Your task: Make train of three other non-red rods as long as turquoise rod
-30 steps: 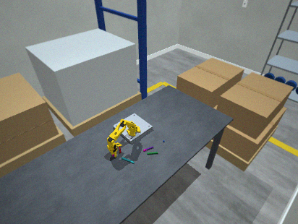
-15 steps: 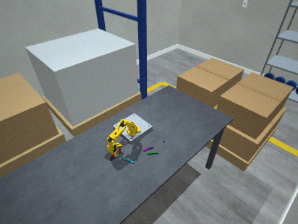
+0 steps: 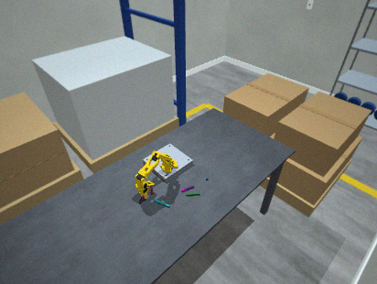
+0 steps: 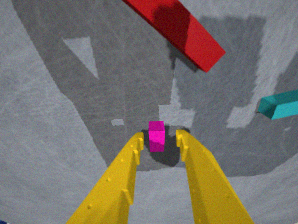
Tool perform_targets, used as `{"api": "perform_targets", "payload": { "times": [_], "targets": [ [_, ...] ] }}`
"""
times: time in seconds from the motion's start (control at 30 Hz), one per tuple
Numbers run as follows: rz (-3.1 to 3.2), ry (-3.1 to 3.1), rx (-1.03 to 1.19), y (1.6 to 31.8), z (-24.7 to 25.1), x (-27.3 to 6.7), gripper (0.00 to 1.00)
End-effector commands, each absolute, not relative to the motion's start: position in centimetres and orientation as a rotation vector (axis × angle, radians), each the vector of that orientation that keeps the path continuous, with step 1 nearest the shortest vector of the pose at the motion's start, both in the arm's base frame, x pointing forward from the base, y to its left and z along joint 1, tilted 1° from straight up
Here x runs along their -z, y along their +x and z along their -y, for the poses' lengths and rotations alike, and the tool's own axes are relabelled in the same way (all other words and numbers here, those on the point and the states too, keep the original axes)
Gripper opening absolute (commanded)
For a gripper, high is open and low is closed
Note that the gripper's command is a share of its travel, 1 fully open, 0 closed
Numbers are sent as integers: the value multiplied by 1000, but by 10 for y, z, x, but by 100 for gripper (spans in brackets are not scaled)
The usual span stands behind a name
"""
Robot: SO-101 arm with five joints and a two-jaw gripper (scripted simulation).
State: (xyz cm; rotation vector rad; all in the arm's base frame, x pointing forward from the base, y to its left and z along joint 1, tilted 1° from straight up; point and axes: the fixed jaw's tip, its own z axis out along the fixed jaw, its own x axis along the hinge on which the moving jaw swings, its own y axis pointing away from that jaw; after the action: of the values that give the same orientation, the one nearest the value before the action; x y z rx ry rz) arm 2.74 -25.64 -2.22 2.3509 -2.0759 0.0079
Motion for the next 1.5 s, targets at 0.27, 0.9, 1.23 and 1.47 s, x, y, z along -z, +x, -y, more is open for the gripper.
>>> {"api": "perform_targets", "payload": {
  "times": [0.27,0.9,1.23,1.47],
  "targets": [
    [2087,2376,37,25,250,30,7],
    [2087,2376,37,25,250,30,0],
    [2087,2376,37,25,250,30,0],
    [2087,2376,37,25,250,30,0]
  ]
}}
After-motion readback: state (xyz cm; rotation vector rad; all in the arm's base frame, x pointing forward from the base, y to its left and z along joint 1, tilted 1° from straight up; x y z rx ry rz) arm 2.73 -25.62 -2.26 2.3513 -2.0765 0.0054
